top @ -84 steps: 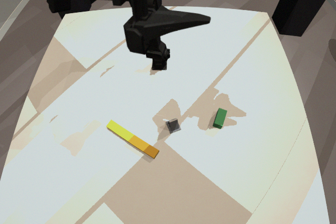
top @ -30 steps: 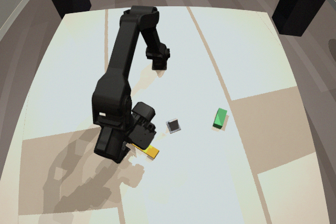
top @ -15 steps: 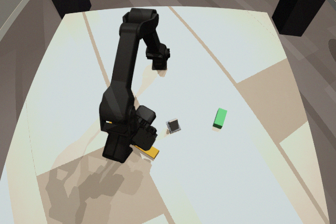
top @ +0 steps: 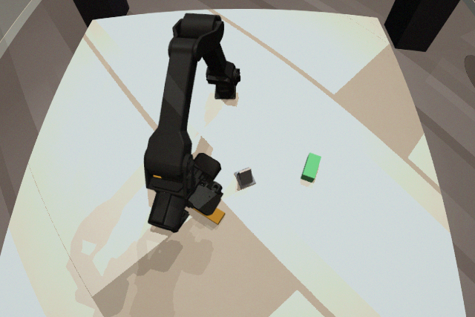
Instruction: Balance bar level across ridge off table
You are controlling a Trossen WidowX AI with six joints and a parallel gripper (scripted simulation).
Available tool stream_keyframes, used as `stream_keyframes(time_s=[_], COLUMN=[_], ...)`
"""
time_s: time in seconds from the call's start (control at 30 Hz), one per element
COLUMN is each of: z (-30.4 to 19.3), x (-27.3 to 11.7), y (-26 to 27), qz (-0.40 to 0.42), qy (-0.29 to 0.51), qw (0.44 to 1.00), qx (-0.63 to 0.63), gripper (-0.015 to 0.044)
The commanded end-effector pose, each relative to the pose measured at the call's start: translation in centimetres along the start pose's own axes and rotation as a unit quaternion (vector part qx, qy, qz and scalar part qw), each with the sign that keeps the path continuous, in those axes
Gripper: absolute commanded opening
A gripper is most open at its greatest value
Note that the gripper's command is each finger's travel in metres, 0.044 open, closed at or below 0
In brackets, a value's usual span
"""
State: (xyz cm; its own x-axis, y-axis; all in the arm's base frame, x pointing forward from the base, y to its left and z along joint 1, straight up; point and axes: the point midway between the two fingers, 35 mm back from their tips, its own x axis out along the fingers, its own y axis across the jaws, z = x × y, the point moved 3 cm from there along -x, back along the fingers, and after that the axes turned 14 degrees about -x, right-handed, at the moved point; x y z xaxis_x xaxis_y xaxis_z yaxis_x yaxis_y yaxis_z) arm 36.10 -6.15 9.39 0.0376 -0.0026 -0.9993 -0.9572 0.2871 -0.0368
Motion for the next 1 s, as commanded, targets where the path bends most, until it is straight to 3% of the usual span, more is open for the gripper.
stream_keyframes(time_s=[0.0, 0.53, 0.73, 0.97], z=[-0.04, -0.05, -0.02, -0.02], x=[0.69, 1.26, 1.22, 1.18], y=[0.06, 0.09, 0.12, 0.11], qz=[0.001, 0.001, 0.002, 0.002], qy=[0.002, 0.002, 0.000, 0.000], qw=[1.000, 1.000, 1.000, 1.000], qx=[-0.002, -0.002, 0.000, 0.000], gripper=[0.0315, 0.0315, 0.0157, 0.0091])
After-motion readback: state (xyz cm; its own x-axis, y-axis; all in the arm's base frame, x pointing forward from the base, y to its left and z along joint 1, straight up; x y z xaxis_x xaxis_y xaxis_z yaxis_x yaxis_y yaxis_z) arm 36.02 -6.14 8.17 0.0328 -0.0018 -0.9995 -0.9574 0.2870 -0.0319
